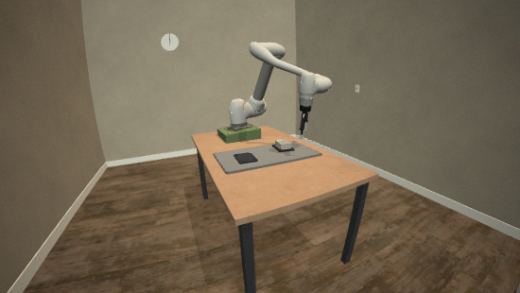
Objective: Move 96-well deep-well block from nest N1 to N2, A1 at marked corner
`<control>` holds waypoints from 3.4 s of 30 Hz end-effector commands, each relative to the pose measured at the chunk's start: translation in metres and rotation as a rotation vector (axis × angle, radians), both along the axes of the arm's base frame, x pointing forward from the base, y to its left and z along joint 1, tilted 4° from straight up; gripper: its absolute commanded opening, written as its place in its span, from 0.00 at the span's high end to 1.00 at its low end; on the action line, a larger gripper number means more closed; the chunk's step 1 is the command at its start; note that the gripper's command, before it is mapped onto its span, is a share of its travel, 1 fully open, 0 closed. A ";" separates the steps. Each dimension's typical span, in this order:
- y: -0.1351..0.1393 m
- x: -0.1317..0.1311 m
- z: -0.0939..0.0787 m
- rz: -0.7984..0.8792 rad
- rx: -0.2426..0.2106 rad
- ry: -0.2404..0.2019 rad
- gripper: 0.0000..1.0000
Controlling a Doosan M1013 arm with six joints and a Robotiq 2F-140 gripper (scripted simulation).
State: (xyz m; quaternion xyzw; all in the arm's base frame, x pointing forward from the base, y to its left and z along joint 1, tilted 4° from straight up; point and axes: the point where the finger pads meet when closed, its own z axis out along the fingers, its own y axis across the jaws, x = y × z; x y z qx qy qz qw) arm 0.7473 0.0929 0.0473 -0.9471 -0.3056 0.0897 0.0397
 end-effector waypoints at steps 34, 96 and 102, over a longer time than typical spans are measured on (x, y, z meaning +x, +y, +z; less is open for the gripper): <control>-0.028 -0.153 -0.027 -0.842 -0.179 -0.157 0.00; -0.036 -0.180 -0.096 -0.929 -0.186 -0.173 0.00; -0.036 -0.181 -0.101 -0.929 -0.186 -0.173 0.00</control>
